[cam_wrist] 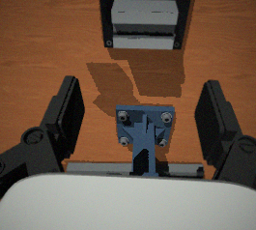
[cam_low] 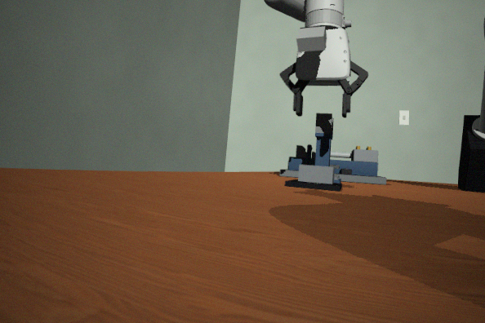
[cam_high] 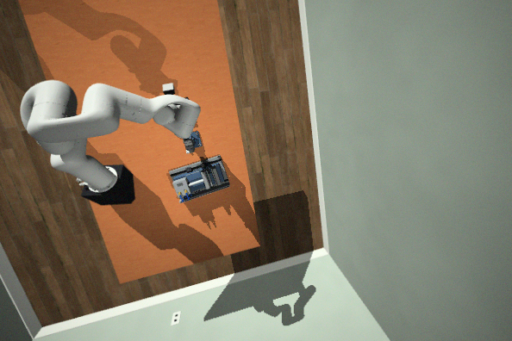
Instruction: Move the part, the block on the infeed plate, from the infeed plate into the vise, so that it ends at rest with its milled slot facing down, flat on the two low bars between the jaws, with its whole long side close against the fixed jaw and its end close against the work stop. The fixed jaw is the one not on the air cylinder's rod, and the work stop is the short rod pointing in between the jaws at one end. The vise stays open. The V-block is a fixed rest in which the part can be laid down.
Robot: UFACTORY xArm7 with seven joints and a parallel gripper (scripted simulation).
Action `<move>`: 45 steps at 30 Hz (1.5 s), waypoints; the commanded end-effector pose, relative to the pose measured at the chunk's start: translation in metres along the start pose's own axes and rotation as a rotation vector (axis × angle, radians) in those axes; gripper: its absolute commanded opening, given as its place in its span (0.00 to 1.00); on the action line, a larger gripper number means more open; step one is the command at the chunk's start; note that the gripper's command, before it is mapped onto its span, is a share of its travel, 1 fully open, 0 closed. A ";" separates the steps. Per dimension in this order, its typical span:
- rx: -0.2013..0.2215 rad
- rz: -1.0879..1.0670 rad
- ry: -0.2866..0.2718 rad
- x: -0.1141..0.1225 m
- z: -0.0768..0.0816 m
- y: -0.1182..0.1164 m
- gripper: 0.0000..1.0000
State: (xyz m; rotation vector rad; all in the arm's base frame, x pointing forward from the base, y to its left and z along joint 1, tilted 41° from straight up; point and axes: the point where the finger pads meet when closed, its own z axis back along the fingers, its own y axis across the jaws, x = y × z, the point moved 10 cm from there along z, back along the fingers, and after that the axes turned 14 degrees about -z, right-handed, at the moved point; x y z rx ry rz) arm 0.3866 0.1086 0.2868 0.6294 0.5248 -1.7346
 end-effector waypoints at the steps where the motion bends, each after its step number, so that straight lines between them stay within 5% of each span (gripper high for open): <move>1: 0.004 0.000 0.001 0.000 -0.011 0.001 0.89; 17: 0.004 0.000 0.001 0.000 -0.050 0.001 0.89; 45: 0.004 0.000 0.001 0.000 -0.093 0.002 0.89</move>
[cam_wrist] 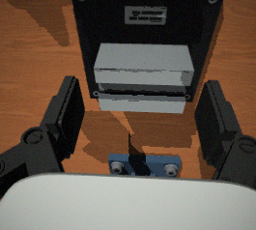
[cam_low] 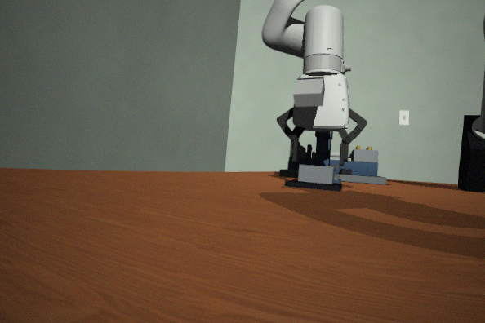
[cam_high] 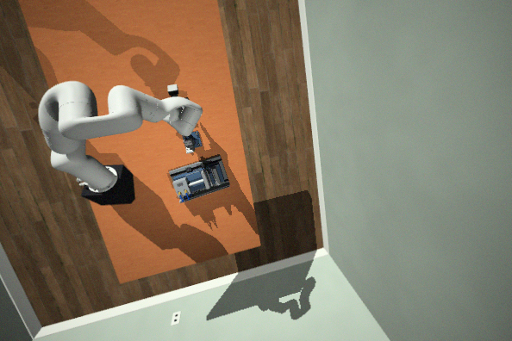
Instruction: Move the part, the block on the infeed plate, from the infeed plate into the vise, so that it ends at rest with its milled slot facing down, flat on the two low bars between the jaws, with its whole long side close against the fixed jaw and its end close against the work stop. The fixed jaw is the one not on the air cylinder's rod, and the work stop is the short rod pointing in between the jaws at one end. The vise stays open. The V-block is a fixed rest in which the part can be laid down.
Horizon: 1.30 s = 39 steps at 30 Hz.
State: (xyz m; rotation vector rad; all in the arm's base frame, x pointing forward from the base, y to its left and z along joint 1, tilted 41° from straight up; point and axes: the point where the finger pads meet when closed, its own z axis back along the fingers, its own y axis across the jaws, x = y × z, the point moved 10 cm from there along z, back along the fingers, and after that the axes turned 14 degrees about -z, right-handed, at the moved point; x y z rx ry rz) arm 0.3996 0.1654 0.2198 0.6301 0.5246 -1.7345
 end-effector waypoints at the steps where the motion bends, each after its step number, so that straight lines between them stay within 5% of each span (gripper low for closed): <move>1: 0.003 0.000 0.001 0.000 -0.005 0.001 0.89; 39: 0.003 0.000 0.001 0.000 -0.019 0.001 0.89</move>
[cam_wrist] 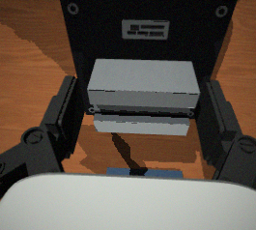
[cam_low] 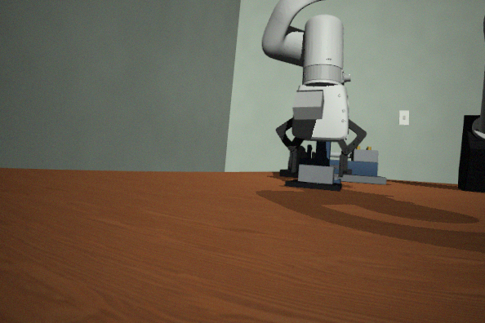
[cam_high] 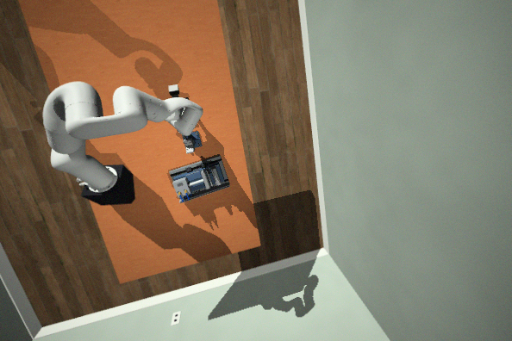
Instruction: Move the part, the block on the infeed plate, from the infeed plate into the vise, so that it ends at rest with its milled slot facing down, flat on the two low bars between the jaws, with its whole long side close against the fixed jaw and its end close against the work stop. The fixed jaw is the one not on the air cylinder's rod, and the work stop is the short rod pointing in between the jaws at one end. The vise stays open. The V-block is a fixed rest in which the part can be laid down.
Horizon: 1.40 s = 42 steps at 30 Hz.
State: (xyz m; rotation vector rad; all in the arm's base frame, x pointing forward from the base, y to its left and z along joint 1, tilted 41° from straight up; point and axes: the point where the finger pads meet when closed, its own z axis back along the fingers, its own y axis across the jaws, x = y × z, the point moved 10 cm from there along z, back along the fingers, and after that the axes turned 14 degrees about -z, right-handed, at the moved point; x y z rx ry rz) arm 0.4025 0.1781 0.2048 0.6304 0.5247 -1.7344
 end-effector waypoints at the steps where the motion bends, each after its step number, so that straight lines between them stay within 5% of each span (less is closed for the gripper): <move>1: 0.003 0.000 0.000 0.000 0.001 0.001 0.89; 9: 0.003 0.000 0.000 0.000 0.001 0.001 0.89; 10: 0.003 0.000 0.000 0.000 0.001 0.001 0.00; 42: 0.003 0.000 0.000 0.000 0.001 0.001 0.00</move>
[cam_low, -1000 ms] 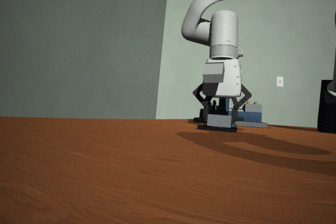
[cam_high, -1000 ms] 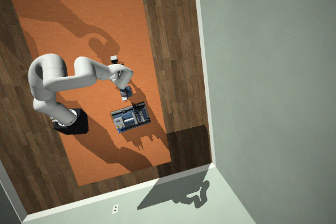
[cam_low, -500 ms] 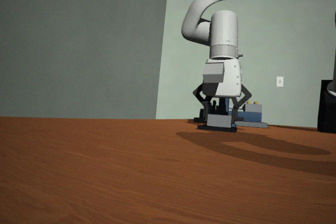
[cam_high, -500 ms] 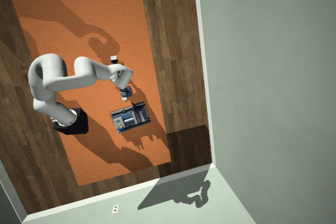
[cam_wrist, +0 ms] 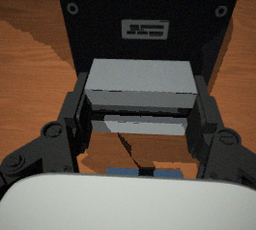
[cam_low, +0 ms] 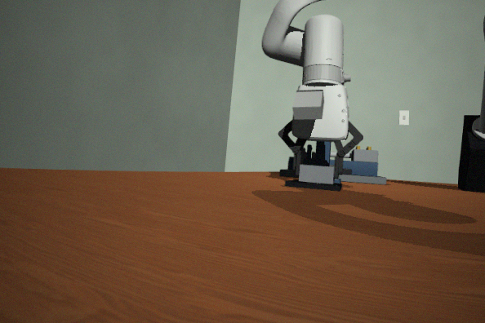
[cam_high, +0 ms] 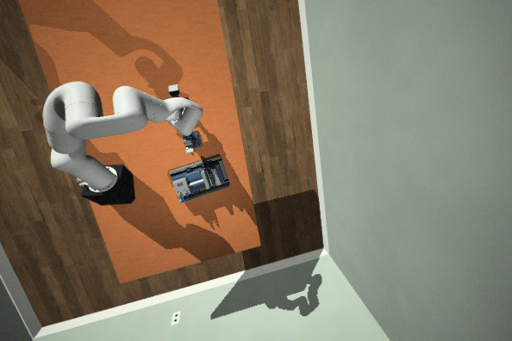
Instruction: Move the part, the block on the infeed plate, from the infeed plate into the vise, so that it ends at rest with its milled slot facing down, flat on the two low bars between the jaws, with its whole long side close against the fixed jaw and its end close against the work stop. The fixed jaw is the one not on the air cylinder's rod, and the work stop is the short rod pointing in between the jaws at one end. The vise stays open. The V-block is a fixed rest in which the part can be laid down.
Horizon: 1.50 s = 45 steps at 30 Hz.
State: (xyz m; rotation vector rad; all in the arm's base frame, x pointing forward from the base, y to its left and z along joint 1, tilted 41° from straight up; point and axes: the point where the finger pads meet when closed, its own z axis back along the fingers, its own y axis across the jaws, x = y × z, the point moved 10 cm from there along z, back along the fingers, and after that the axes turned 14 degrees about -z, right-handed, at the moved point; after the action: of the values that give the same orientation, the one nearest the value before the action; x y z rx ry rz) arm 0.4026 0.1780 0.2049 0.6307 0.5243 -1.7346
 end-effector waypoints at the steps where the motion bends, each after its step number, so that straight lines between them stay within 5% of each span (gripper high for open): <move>1: 0.003 0.000 0.000 0.000 0.001 0.001 0.00; 15: 0.003 0.000 0.000 0.000 0.005 0.001 0.00; 29: 0.003 0.000 0.000 0.000 0.025 0.001 0.00; 45: 0.003 0.000 0.000 0.000 0.078 0.000 0.00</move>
State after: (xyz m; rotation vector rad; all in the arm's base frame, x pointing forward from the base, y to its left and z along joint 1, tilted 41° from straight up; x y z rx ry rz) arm 0.3932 0.1376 0.2524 0.6305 0.5246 -1.7346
